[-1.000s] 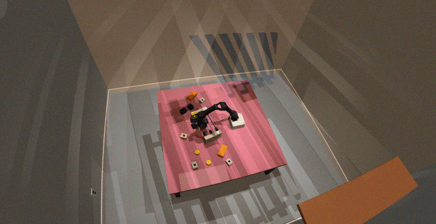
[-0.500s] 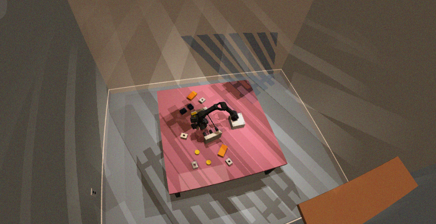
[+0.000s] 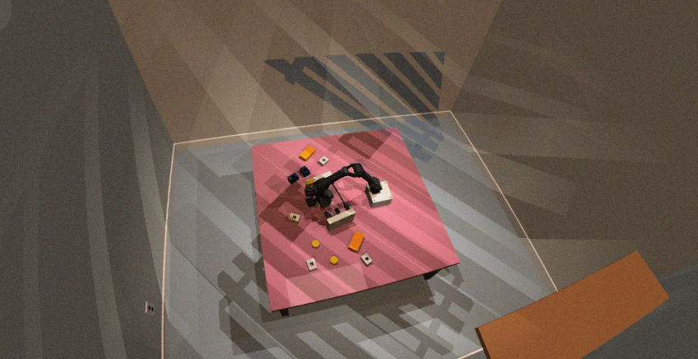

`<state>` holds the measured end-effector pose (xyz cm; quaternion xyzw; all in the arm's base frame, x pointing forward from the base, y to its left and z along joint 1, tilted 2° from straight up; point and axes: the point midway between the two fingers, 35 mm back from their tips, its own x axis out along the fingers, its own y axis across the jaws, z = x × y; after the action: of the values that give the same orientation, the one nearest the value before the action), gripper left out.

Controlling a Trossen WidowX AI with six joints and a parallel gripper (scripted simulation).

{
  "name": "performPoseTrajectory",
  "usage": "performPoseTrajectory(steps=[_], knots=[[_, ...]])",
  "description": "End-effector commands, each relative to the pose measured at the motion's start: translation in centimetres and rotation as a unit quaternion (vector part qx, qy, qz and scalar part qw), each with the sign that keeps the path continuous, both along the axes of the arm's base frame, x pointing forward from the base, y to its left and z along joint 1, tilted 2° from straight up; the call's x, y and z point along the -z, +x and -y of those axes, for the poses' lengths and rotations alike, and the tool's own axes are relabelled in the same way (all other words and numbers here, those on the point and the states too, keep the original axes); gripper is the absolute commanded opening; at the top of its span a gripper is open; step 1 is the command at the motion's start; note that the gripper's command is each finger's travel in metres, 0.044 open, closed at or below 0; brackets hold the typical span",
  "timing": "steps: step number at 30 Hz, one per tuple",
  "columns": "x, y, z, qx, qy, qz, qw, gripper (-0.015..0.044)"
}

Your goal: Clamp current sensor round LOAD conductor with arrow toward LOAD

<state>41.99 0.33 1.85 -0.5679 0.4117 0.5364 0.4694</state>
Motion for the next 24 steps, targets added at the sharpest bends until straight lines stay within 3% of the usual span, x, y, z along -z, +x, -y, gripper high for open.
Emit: performPoseTrajectory(steps=[1, 3, 24], knots=[[-0.09, 0.06, -0.01, 0.0, 0.0, 0.001, 1.0, 0.005], [-0.09, 0.06, -0.01, 0.0, 0.0, 0.001, 1.0, 0.0], [-0.09, 0.06, -0.01, 0.0, 0.0, 0.001, 1.0, 0.0]])
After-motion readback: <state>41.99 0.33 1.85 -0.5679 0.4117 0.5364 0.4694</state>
